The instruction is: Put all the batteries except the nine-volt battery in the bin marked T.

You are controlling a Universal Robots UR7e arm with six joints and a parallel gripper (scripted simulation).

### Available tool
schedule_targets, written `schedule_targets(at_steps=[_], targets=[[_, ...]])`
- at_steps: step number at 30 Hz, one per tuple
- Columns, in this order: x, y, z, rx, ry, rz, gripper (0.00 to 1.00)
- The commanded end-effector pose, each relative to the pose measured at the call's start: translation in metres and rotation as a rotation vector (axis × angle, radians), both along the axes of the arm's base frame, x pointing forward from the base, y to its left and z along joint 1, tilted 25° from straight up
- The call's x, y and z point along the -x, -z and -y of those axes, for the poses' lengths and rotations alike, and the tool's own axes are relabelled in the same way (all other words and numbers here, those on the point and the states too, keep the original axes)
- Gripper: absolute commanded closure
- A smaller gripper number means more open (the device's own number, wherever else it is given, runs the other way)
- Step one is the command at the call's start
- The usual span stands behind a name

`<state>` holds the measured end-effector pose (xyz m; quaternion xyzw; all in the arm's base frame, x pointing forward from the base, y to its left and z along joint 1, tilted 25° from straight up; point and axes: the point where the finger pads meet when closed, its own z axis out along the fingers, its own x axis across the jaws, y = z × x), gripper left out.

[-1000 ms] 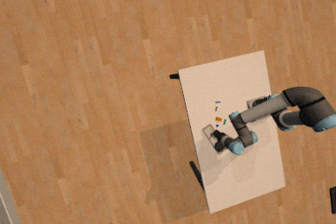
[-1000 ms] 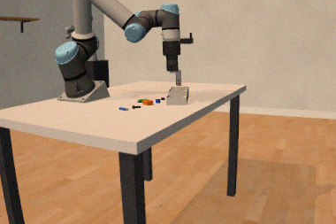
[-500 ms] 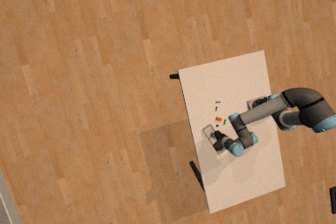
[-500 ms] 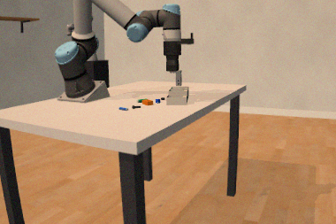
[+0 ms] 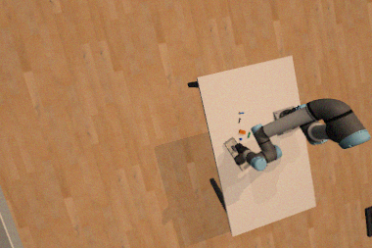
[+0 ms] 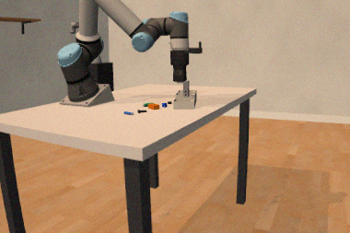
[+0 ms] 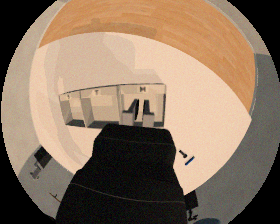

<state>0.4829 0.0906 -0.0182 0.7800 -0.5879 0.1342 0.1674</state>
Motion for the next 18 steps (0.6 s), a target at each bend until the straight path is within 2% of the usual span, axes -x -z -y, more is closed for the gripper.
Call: schedule_targets(at_steps=[1, 6, 18], targets=[[-0.001, 0.012, 0.005, 0.0, 0.0, 0.002, 0.69], [-0.001, 0.024, 0.011, 0.0, 0.0, 0.002, 0.69], [-0.001, 0.025, 0.011, 0.0, 0.0, 0.002, 0.69]])
